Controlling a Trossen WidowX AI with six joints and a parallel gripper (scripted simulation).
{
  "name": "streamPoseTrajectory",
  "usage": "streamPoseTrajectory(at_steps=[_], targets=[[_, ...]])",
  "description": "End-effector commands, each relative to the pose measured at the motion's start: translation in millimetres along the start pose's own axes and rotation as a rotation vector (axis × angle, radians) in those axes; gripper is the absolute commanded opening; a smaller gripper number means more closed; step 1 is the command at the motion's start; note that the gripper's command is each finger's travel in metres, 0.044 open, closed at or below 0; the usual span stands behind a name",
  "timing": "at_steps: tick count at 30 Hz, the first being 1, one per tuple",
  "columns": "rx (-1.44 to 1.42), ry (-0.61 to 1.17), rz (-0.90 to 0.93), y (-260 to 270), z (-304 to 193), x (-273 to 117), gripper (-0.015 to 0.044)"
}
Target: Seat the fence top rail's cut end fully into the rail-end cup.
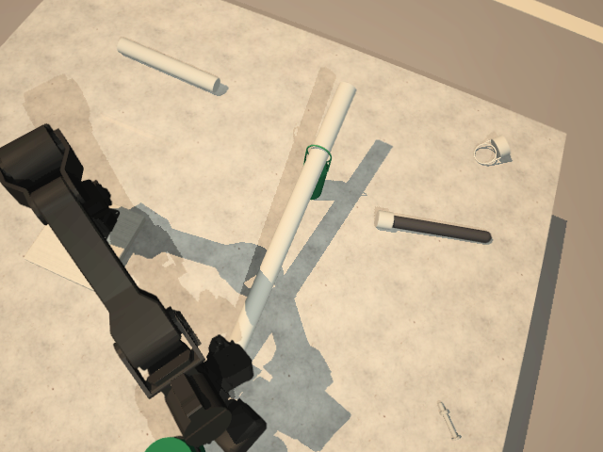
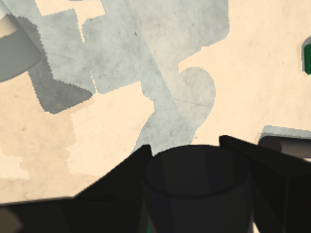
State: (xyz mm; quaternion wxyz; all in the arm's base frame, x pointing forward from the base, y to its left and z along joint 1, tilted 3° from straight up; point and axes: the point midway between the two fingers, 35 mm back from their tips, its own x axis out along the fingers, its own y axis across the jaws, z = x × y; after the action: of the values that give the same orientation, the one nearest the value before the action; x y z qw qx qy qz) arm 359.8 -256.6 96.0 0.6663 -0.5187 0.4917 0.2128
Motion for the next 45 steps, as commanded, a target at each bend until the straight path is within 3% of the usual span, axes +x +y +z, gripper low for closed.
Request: streamPoseTrajectory(at_steps=[1, 45], targets=[[-0.036, -0.019, 0.005, 4, 0, -2, 0.0000], [-0.255, -0.145, 0.006, 24, -4, -13, 0.0000]])
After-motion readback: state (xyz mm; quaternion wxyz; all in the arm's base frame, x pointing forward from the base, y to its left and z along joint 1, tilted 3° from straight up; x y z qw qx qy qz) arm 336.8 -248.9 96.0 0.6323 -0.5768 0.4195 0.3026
